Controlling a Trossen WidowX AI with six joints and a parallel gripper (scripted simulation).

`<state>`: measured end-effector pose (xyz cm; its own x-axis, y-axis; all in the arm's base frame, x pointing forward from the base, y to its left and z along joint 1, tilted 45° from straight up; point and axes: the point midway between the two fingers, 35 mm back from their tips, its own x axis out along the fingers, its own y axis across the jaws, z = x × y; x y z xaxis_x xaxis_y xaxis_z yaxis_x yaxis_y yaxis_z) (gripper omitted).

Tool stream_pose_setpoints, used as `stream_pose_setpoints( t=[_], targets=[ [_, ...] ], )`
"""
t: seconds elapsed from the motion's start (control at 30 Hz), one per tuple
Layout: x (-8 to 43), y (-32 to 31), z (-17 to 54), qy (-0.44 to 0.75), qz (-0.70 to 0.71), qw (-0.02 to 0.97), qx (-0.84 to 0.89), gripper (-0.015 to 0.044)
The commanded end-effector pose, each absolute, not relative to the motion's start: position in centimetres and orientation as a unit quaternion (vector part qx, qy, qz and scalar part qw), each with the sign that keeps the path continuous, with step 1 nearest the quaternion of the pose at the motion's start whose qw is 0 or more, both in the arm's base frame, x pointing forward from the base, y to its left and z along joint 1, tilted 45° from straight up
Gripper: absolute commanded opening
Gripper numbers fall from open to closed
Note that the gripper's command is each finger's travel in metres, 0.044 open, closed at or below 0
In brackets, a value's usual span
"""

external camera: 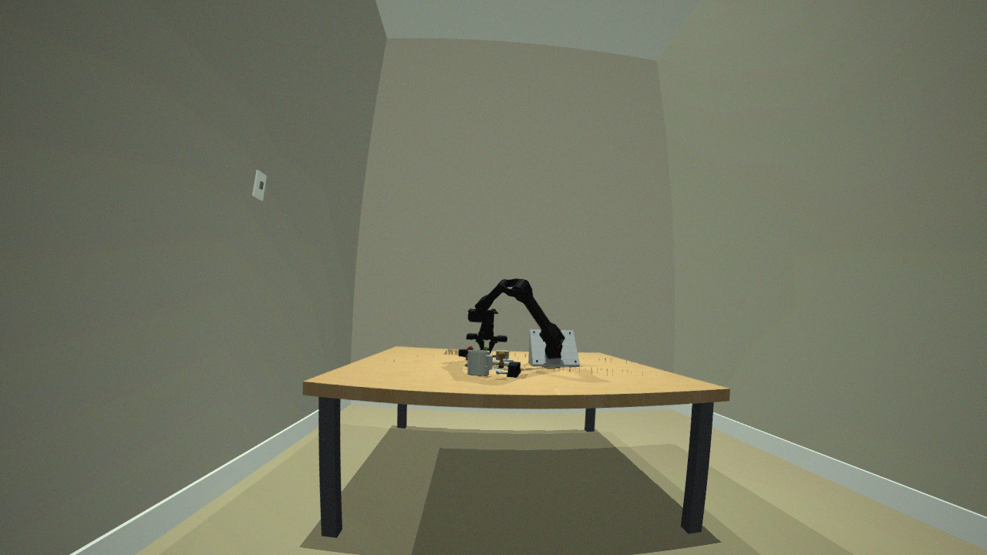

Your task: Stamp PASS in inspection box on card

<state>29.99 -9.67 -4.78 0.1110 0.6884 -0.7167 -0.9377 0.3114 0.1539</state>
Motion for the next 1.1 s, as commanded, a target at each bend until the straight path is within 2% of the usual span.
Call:
stream_pose_setpoints(
  t=[0.0,1.07],
  targets=[
    [29.97,-9.52,-4.86,0.361,0.560,0.727,-0.169,0.0000],
    [30.01,-9.26,-5.13,0.361,0.560,0.727,-0.169,0.0000]
  ],
)
